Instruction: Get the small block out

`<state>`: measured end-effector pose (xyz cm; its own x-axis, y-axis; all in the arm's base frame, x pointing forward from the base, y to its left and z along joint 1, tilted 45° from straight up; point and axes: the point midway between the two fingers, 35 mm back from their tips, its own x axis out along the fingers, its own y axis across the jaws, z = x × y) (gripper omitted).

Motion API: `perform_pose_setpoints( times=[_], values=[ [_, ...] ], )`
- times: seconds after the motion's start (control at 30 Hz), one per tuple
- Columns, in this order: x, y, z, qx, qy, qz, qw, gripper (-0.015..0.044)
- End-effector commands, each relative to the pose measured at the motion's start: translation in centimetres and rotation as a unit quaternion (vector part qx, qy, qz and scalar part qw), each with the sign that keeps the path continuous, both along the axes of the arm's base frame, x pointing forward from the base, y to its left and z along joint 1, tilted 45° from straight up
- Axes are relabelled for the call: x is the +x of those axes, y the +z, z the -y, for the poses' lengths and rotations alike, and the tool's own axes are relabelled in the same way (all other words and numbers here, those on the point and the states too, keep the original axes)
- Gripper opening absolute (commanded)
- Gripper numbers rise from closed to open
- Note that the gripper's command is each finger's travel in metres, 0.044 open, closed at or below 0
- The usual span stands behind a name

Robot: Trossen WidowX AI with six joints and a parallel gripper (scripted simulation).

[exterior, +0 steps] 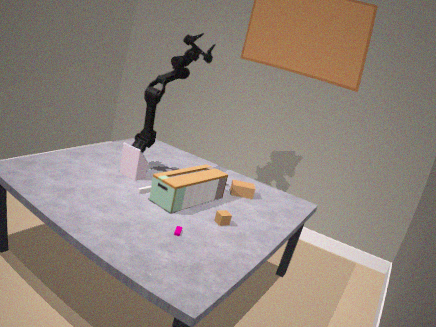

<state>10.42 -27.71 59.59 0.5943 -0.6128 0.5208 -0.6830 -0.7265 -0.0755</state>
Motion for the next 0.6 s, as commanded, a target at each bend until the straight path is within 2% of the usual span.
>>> perform_pose_setpoints(
  times=[0.0, 0.17, 0.33, 0.57],
  values=[
    [-0.1, 0.1, -0.1, -0.002, -0.001, 0.001, 1.0, 0.04],
    [-2.6, 2.8, -2.9, -0.068, -0.051, 0.017, 0.996, 0.04],
    [-5.7, 6.7, -8.7, -0.18, -0.126, 0.038, 0.975, 0.04],
    [-6.8, 9.1, -16.6, -0.305, -0.19, 0.037, 0.932, 0.04]
  ],
)
